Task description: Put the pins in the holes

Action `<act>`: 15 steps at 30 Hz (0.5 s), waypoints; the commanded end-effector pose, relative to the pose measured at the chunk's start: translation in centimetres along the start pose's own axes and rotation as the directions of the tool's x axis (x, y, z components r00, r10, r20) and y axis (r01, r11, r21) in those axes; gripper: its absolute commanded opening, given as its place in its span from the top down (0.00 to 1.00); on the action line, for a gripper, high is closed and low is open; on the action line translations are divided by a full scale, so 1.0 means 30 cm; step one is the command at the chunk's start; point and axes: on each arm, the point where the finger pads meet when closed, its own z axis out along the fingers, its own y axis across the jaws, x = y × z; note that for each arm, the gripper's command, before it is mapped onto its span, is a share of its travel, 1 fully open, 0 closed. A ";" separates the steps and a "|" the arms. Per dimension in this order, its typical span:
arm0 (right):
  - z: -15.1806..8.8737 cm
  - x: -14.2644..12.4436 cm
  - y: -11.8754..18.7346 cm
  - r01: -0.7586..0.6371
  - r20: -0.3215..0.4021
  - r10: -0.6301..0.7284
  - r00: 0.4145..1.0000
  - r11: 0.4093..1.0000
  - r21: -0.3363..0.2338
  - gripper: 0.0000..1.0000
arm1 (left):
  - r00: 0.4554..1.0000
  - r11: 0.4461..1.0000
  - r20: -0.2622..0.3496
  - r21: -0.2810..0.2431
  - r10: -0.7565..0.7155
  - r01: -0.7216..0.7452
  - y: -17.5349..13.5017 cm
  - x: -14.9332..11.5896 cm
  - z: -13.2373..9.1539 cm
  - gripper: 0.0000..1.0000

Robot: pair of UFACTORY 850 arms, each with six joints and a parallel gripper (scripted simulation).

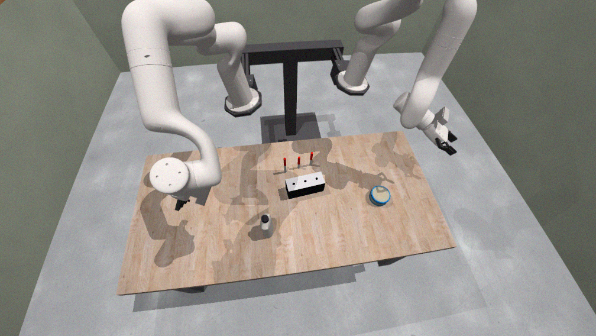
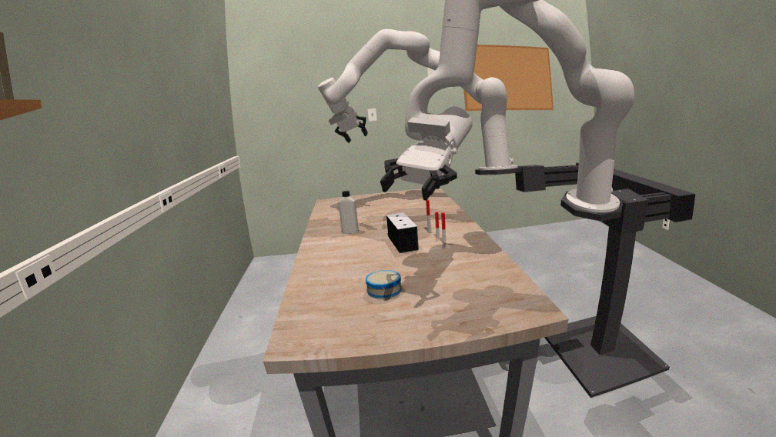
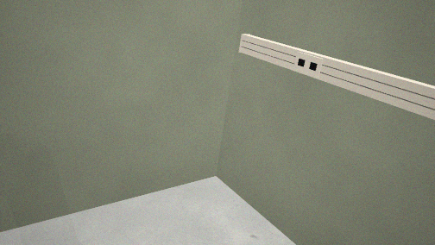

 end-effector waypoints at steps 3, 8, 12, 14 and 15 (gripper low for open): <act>-0.020 0.021 -0.021 -0.097 -0.046 0.097 0.994 0.995 -0.016 0.00 | 1.000 1.000 -0.002 -0.001 -0.001 0.001 0.002 0.004 0.000 0.00; -0.027 0.033 -0.034 -0.152 -0.072 0.150 0.986 0.988 -0.020 0.00 | 1.000 1.000 -0.002 -0.001 -0.001 0.001 0.002 0.004 0.000 0.00; -0.040 0.049 -0.051 -0.224 -0.107 0.221 0.969 0.974 -0.020 0.00 | 1.000 1.000 -0.002 -0.001 -0.001 0.001 0.002 0.004 0.000 0.00; -0.046 0.057 -0.059 -0.260 -0.125 0.256 0.958 0.965 -0.018 0.00 | 1.000 1.000 -0.002 -0.001 -0.001 0.001 0.002 0.004 0.000 0.00; -0.050 0.061 -0.064 -0.278 -0.134 0.274 0.952 0.960 -0.016 0.00 | 1.000 1.000 -0.002 -0.001 -0.001 0.001 0.002 0.004 0.000 0.00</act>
